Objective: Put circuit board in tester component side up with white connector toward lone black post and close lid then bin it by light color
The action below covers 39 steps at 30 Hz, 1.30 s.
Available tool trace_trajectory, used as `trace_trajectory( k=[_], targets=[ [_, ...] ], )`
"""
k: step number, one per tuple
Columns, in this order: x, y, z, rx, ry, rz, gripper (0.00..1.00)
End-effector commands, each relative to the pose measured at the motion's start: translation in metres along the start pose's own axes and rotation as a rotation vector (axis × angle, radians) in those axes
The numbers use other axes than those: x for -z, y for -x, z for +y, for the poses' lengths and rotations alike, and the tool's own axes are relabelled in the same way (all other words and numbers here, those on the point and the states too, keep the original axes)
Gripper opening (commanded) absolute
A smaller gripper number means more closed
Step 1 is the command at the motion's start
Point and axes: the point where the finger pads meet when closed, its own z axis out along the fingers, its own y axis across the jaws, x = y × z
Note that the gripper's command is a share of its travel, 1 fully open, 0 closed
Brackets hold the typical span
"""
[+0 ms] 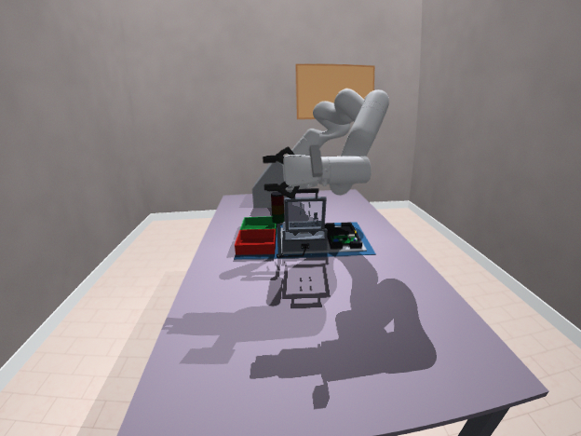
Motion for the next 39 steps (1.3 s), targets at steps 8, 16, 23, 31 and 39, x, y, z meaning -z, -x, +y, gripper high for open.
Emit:
trace_trajectory(
  k=[8,16,23,31,39],
  targets=[
    [0.0,-0.001,0.001,-0.002,0.0,0.001,1.0],
    [0.0,-0.001,0.001,-0.002,0.0,0.001,1.0],
    [0.002,-0.008,-0.002,0.025,-0.034,0.022,1.0],
    [0.019,-0.043,-0.02,0.197,-0.234,0.145,1.0],
    [0.042,-0.059,-0.032,0.35,-0.393,0.242,1.0]
  ],
)
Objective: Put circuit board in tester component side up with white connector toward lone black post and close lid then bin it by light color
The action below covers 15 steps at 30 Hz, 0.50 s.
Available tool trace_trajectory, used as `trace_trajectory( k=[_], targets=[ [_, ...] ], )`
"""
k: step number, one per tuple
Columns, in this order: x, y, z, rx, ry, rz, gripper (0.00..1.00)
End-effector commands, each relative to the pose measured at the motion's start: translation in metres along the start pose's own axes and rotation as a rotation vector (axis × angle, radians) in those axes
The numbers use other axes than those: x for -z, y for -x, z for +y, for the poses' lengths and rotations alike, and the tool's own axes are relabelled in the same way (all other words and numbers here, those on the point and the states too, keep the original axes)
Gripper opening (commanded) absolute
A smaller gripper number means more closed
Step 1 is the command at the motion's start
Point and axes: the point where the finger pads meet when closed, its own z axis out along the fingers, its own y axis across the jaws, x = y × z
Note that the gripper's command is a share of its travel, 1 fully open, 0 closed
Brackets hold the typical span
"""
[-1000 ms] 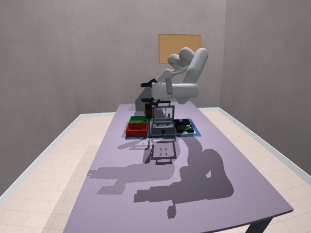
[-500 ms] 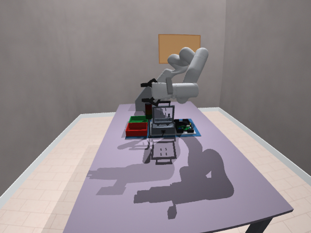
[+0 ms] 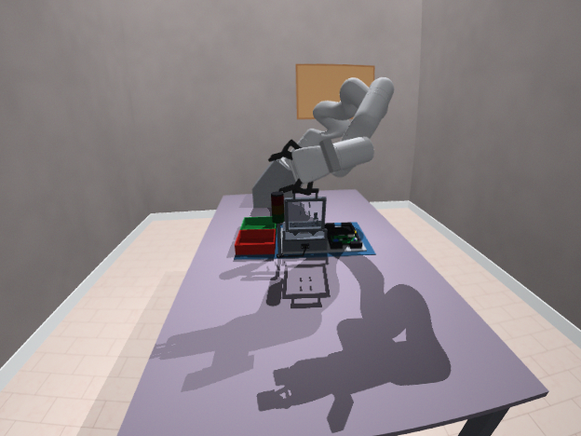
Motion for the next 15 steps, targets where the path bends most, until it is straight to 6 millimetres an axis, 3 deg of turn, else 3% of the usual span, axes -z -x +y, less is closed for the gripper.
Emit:
trace_trajectory(
  k=[1,10,12,13,15],
  targets=[
    [0.01,-0.017,-0.007,0.098,-0.113,0.074,1.0],
    [0.044,-0.028,-0.027,0.31,-0.318,0.188,1.0],
    [0.044,-0.028,-0.027,0.31,-0.318,0.188,1.0],
    [0.057,-0.028,-0.033,0.379,-0.384,0.222,1.0],
    [0.063,-0.027,-0.036,0.408,-0.412,0.236,1.0]
  ],
)
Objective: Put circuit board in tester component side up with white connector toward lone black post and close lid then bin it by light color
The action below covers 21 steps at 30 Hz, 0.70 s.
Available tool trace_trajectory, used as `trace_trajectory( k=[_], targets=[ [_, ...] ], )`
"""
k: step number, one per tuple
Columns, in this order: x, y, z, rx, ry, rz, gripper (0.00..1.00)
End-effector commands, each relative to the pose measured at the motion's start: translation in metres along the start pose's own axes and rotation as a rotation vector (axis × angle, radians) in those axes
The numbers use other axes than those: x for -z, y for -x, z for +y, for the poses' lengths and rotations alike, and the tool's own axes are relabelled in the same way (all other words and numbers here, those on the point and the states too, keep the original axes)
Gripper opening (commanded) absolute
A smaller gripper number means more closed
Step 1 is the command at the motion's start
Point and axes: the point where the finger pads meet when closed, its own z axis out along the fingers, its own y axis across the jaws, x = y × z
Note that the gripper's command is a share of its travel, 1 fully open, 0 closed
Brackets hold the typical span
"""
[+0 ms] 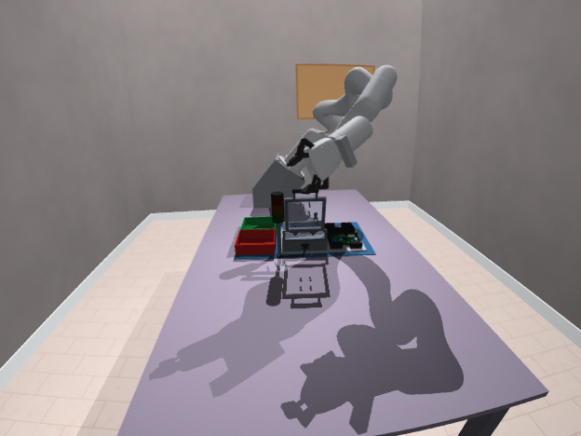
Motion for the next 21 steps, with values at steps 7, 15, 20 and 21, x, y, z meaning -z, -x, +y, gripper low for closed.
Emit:
trace_trajectory(
  k=[7,15,20,21],
  targets=[
    [0.046,-0.008,-0.036,0.253,-0.253,0.132,1.0],
    [0.093,0.005,-0.069,0.439,-0.447,0.213,1.0],
    [0.122,0.018,-0.085,0.533,-0.552,0.252,1.0],
    [0.129,0.022,-0.089,0.556,-0.578,0.262,1.0]
  ],
)
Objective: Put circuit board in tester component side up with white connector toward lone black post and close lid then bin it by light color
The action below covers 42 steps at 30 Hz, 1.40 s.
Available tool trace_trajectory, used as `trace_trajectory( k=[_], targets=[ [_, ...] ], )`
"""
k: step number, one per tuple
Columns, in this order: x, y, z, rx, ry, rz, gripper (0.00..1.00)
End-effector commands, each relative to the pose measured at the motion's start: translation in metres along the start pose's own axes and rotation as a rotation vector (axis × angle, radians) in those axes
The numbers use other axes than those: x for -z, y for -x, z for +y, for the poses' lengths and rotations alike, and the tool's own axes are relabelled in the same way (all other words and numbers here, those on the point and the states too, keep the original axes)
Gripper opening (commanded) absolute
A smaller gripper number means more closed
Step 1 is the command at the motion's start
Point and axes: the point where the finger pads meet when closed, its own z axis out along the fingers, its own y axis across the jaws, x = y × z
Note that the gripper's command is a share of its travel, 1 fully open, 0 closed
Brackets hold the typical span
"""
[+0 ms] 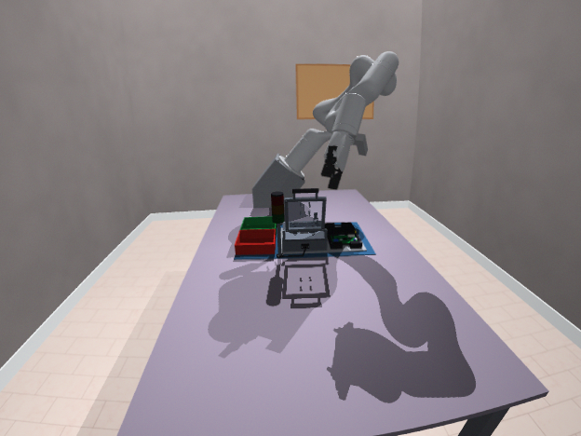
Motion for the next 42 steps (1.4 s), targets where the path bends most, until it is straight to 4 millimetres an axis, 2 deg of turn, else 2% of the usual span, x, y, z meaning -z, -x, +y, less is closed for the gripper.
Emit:
trace_trajectory(
  k=[1,8,10,12,21,25,42],
  targets=[
    [0.023,-0.005,-0.032,0.099,-0.126,0.042,1.0],
    [0.063,-0.004,-0.089,0.244,-0.314,0.115,1.0],
    [0.063,-0.004,-0.089,0.244,-0.314,0.115,1.0],
    [0.085,0.0,-0.117,0.309,-0.406,0.15,1.0],
    [0.141,0.013,-0.176,0.437,-0.61,0.229,1.0],
    [0.149,0.015,-0.185,0.454,-0.639,0.24,1.0],
    [0.15,0.015,-0.185,0.454,-0.64,0.241,1.0]
  ],
)
